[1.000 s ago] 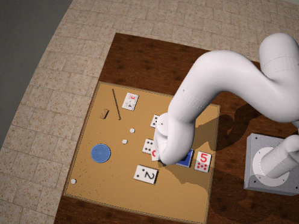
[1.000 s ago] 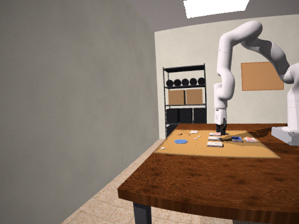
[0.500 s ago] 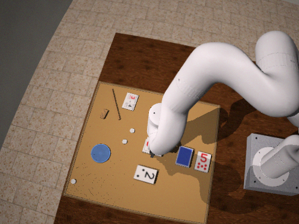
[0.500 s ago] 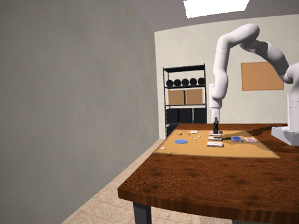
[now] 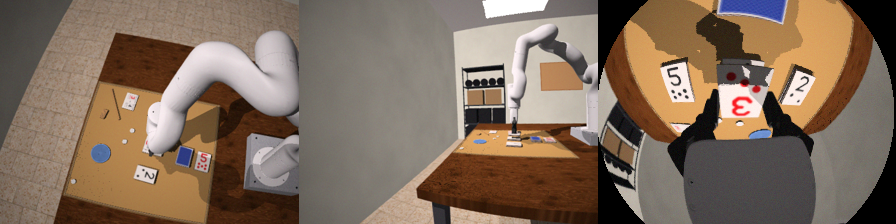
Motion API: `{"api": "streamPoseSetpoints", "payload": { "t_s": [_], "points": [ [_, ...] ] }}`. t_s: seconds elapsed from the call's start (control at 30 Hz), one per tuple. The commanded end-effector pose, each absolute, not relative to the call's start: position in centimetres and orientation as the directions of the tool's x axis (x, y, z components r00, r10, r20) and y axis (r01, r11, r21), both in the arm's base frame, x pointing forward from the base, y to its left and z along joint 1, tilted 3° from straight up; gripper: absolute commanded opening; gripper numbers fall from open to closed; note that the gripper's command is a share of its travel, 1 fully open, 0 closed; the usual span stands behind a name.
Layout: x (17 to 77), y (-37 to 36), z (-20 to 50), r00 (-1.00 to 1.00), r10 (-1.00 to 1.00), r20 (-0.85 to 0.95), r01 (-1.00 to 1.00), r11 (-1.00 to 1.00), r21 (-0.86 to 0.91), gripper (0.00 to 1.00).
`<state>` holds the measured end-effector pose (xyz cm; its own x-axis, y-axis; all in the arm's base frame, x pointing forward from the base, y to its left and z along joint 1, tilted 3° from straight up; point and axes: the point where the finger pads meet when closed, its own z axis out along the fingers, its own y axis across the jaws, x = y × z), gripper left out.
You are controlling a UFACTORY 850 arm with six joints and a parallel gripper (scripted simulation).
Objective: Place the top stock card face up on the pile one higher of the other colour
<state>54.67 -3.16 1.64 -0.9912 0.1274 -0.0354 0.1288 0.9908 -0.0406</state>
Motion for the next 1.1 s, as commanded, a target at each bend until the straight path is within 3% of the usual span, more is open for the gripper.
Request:
{"api": "streamPoseSetpoints", "payload": {
  "t_s": [0.0, 1.07],
  "points": [
    [54.8, -3.1, 1.7, -0.991, 0.127, -0.037, 0.128, 0.991, -0.04, 0.65],
    [54.9, -3.2, -1.4, -0.991, 0.127, -0.037, 0.128, 0.991, -0.04, 0.65]
  ]
}}
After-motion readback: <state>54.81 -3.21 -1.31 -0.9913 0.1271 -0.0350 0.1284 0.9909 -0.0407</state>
